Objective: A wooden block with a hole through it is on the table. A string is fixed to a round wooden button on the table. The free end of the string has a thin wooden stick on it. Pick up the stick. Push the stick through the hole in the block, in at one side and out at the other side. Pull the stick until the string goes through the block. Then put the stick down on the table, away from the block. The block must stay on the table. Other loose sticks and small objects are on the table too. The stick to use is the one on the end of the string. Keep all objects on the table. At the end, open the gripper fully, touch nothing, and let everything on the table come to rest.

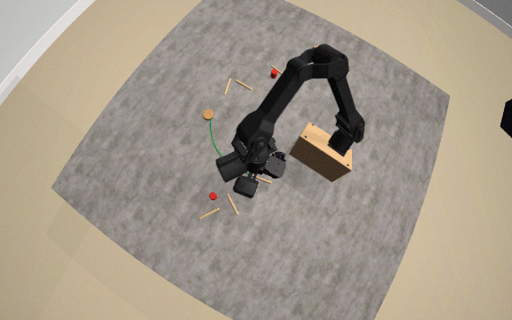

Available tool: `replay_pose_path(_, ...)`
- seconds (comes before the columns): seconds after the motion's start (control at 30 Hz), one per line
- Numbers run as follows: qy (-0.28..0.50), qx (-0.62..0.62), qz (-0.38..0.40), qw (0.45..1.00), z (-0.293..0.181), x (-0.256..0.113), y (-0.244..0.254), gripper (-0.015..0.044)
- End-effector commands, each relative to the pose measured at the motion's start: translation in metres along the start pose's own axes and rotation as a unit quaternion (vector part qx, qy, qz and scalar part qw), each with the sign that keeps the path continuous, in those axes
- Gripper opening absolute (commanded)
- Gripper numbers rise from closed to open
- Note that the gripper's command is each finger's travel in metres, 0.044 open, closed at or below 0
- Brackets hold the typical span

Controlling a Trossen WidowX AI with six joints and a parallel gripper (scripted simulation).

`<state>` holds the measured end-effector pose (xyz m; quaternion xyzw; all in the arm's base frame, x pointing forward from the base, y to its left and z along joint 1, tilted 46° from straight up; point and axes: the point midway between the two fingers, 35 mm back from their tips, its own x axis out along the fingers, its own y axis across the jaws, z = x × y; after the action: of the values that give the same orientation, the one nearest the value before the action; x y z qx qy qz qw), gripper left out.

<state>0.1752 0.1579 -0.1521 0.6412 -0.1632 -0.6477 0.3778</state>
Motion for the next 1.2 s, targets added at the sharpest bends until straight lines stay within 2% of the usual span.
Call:
replay_pose_path(0.0,-0.003,-0.004,-0.001,1.000,0.001,0.001,-0.001,0.0230)
replay_pose_path(0.13,-0.003,-0.004,-0.001,1.000,0.001,0.001,-0.001,0.0125)
replay_pose_path(0.17,-0.003,-0.004,-0.001,1.000,0.001,0.001,-0.001,0.0122)
replay_pose_path(0.5,-0.002,-0.004,-0.001,1.000,0.001,0.003,-0.001,0.0122)
replay_pose_path(1.17,-0.002,-0.003,-0.001,1.000,0.000,0.036,-0.001,0.0122)
